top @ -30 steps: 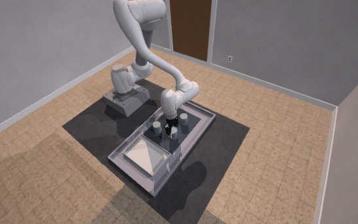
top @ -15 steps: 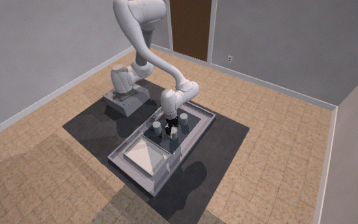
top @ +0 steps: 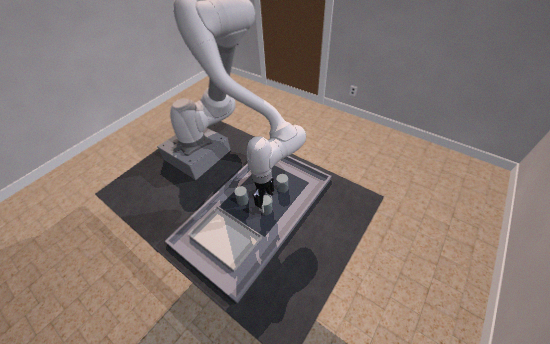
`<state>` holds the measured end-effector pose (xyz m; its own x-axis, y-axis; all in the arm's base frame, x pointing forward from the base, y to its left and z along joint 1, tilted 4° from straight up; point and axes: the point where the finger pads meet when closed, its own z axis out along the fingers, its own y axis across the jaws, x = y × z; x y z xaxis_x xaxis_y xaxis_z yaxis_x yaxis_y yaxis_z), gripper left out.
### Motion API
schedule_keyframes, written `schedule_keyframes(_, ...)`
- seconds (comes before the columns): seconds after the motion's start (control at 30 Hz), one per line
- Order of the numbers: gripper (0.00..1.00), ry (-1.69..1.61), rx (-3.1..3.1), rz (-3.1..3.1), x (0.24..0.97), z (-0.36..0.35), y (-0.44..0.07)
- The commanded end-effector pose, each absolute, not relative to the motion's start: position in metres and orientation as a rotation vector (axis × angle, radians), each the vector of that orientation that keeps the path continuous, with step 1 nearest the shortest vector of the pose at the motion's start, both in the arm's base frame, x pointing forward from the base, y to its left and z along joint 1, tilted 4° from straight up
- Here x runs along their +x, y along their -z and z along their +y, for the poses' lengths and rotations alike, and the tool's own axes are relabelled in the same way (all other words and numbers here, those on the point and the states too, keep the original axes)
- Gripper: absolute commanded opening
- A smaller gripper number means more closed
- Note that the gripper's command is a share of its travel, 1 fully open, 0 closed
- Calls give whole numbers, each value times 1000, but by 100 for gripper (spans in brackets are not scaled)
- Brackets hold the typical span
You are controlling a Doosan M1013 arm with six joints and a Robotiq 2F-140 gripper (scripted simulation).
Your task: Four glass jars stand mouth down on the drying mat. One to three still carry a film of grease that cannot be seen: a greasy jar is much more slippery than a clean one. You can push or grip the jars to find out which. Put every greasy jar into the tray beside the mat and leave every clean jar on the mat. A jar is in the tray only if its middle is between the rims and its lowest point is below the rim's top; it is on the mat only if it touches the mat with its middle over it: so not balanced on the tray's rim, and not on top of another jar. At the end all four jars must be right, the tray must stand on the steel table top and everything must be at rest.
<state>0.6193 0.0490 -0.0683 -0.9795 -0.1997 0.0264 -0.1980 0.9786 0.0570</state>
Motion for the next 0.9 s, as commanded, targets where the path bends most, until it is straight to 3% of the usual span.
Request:
schedule_keyframes(0.0,0,84,311,-3093,619,49,68)
schedule_keyframes(0.87,0,84,311,-3093,621,47,24)
